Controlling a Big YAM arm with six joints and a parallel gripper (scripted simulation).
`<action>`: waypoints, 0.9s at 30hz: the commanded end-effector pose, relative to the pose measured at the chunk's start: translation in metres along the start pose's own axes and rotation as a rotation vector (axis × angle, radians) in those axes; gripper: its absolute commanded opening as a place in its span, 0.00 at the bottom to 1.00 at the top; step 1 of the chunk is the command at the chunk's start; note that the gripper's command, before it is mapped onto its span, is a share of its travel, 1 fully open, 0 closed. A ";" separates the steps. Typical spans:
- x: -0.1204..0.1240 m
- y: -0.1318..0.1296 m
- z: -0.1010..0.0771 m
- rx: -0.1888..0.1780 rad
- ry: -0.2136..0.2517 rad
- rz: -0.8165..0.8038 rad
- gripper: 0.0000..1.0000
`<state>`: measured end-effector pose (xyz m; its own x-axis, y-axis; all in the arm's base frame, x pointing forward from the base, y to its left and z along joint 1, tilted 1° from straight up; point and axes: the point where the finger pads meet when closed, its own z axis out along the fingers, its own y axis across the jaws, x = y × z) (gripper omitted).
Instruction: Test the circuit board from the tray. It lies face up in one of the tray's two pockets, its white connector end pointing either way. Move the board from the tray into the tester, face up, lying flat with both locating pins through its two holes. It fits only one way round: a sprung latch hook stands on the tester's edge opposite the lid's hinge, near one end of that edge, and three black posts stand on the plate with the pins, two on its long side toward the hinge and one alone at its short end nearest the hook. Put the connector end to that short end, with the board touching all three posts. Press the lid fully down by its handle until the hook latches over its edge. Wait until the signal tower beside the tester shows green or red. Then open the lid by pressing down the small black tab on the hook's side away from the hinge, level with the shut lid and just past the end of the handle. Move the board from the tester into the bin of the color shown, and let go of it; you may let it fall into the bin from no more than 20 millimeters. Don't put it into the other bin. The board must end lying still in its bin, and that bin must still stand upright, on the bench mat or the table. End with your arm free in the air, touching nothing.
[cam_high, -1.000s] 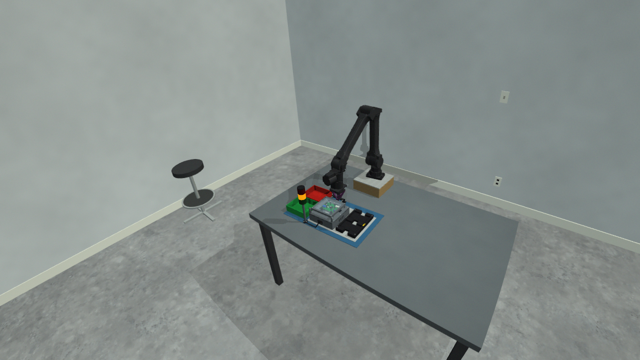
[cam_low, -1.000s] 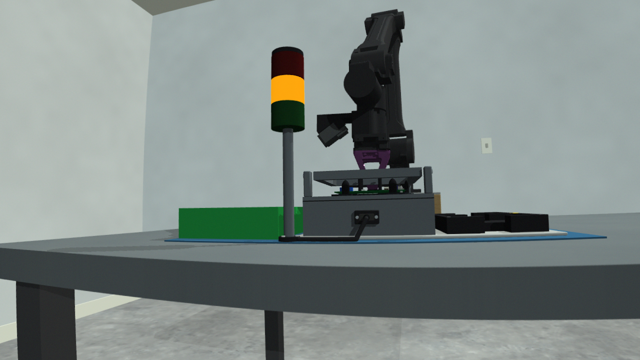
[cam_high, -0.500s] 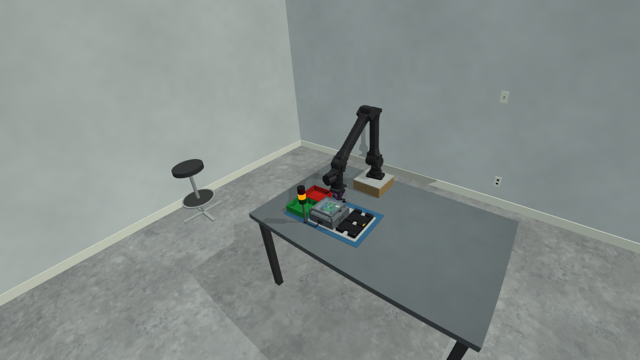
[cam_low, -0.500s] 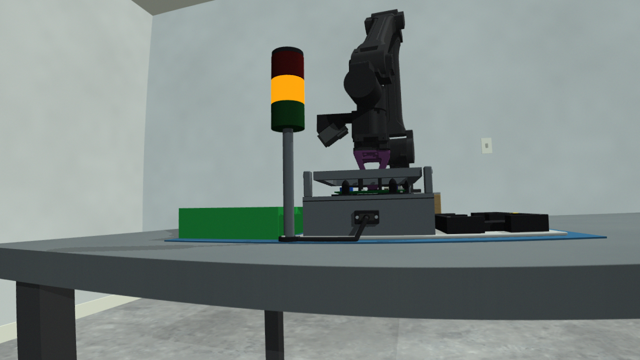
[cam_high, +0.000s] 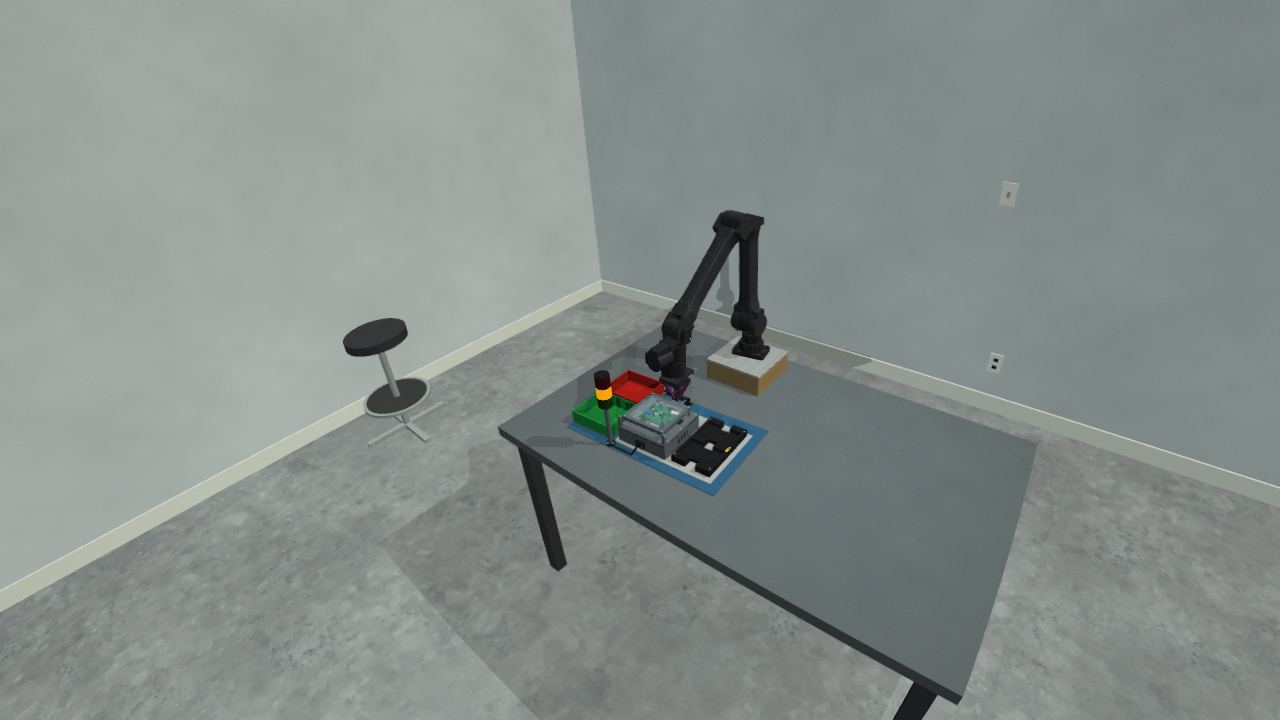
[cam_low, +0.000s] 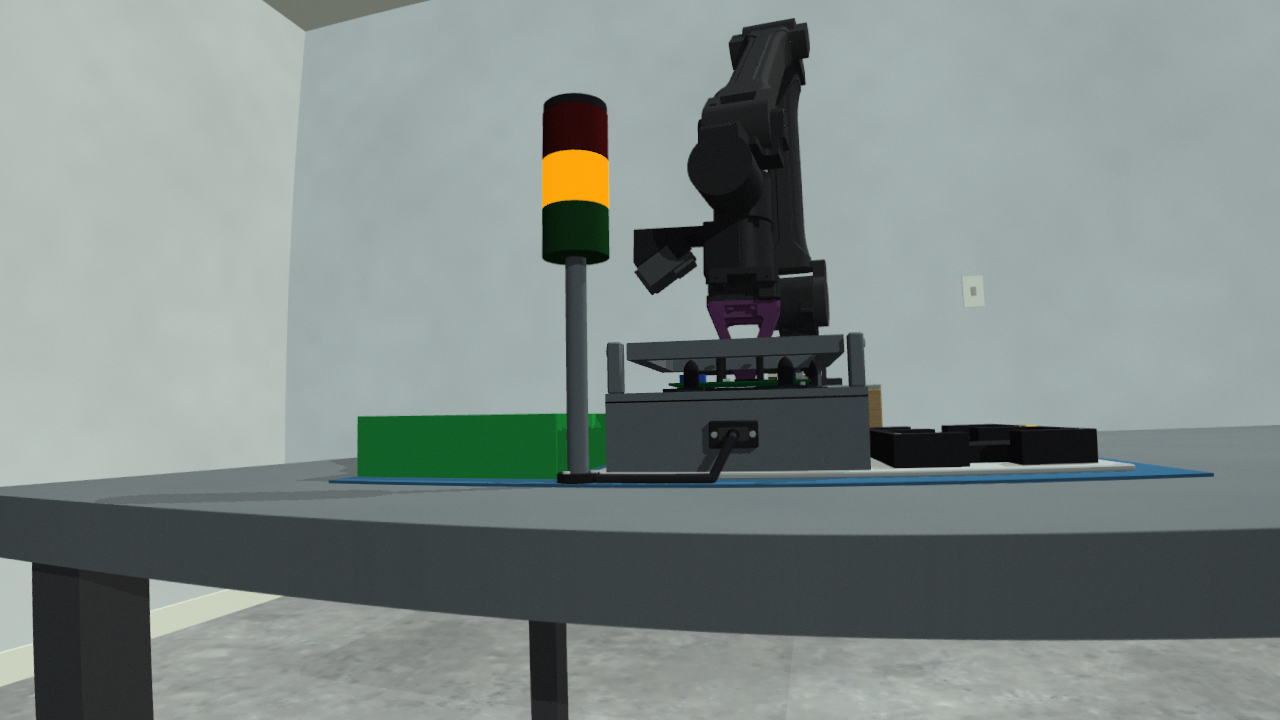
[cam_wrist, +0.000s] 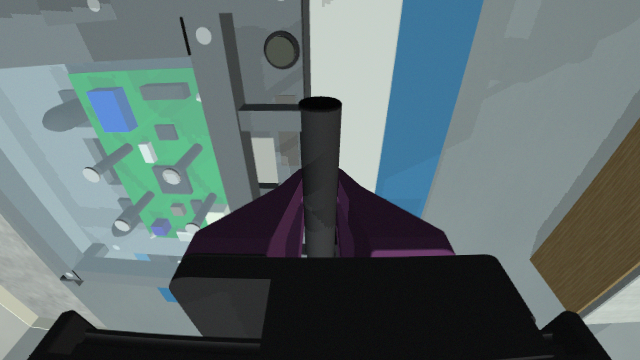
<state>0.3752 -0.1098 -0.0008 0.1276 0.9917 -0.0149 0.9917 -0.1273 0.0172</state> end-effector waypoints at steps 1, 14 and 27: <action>0.005 0.009 0.036 0.014 0.018 -0.023 0.00; 0.002 0.027 0.027 -0.022 0.013 -0.017 0.48; 0.002 0.027 0.027 -0.021 0.012 -0.014 0.48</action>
<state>0.3718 -0.1063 -0.0144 0.1238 0.9923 0.0007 0.9923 -0.1238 -0.0056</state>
